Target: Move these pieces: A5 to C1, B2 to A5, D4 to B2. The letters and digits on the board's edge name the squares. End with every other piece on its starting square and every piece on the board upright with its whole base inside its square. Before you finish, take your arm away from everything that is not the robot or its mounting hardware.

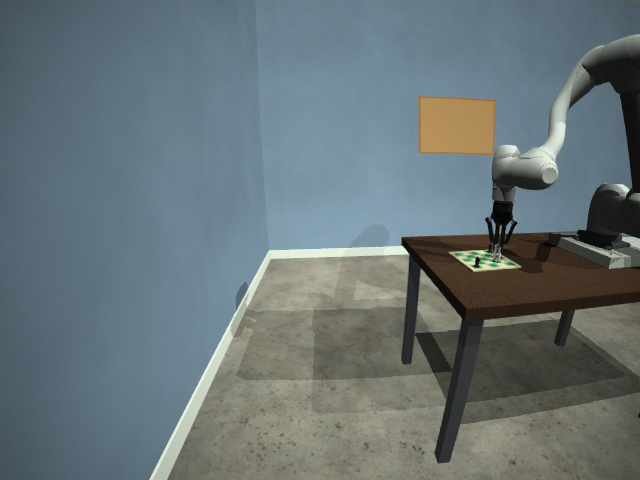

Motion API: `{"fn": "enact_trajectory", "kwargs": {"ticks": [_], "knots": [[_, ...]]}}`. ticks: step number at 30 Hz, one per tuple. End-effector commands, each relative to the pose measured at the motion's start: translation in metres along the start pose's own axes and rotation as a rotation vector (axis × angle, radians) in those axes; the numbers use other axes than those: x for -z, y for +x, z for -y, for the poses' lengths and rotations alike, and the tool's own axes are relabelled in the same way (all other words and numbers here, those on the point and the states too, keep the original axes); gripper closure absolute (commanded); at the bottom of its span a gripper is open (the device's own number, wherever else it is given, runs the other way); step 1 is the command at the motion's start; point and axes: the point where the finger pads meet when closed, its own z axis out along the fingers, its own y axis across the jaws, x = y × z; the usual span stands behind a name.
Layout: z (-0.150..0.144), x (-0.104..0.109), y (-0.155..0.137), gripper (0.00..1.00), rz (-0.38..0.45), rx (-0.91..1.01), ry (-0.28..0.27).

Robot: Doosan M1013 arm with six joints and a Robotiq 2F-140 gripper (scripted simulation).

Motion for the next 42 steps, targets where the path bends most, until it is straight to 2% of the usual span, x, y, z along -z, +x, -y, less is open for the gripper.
{"fn": "enact_trajectory", "kwargs": {"ticks": [1,4,5,9,10,12,13,15,16,18,19,33,40,42], "knots": [[0.000,0.000,0.000,1.00,0.000,0.000,0.000],[0.000,0.000,0.000,1.00,0.000,0.000,0.000],[0.000,0.000,0.000,0.96,0.000,0.000,0.000],[0.000,0.000,0.000,0.96,0.000,0.000,0.000],[0.000,0.000,0.000,0.92,0.000,0.000,0.000],[0.000,0.000,0.000,0.92,0.000,0.000,0.000],[0.000,0.000,0.000,0.88,0.000,0.000,0.000],[0.000,0.000,0.000,0.88,0.000,0.000,0.000],[0.000,0.000,0.000,0.84,0.000,0.000,0.000],[0.000,0.000,0.000,0.84,0.000,0.000,0.000],[0.000,0.000,0.000,0.80,0.000,0.000,0.000],[0.000,0.002,0.000,0.80,0.000,0.000,0.000],[0.000,0.022,0.000,0.80,0.000,0.000,0.000],[0.000,0.022,0.000,0.80,0.000,0.000,0.000]]}}
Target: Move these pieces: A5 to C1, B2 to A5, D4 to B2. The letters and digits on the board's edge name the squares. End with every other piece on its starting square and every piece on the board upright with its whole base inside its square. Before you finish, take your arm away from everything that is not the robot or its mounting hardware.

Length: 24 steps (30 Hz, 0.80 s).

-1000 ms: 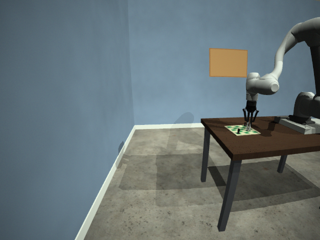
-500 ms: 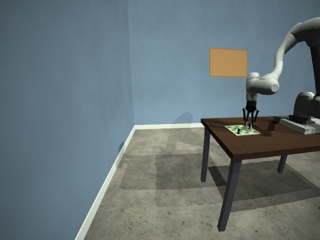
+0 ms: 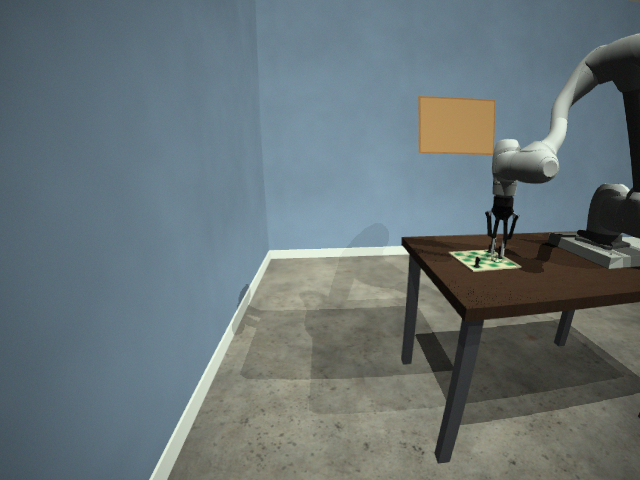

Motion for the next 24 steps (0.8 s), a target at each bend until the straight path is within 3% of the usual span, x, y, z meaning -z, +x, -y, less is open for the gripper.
{"fn": "enact_trajectory", "kwargs": {"ticks": [1,12,21,22,24], "knots": [[0.000,0.006,0.000,0.80,0.000,0.000,0.000],[0.000,0.060,0.000,0.80,0.000,0.000,0.000],[0.000,0.069,0.000,0.80,0.000,0.000,0.000],[0.000,0.069,0.000,0.00,0.000,0.000,0.000],[0.000,0.069,0.000,0.00,0.000,0.000,0.000]]}}
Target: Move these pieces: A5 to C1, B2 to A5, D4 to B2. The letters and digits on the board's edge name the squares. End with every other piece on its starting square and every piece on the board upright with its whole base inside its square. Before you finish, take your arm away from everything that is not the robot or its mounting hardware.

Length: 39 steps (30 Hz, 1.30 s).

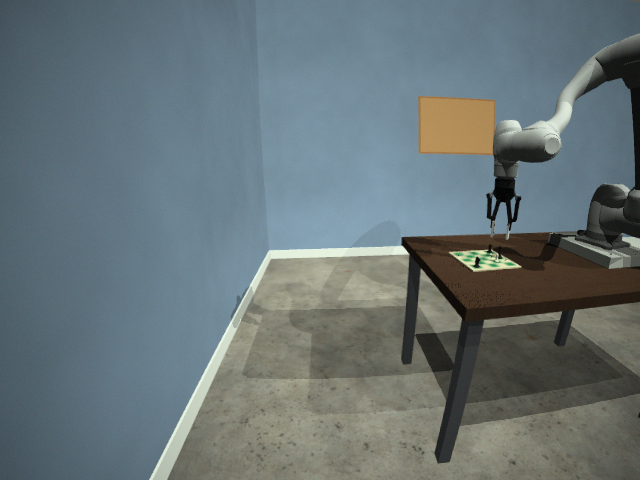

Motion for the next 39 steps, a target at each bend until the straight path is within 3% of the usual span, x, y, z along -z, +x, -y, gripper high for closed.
{"fn": "enact_trajectory", "kwargs": {"ticks": [1,27,39], "knots": [[0.000,0.000,0.000,0.00,0.000,0.000,0.000],[0.000,0.008,0.000,0.00,0.000,0.000,0.000],[0.000,0.050,0.000,0.00,0.000,0.000,0.000]]}}
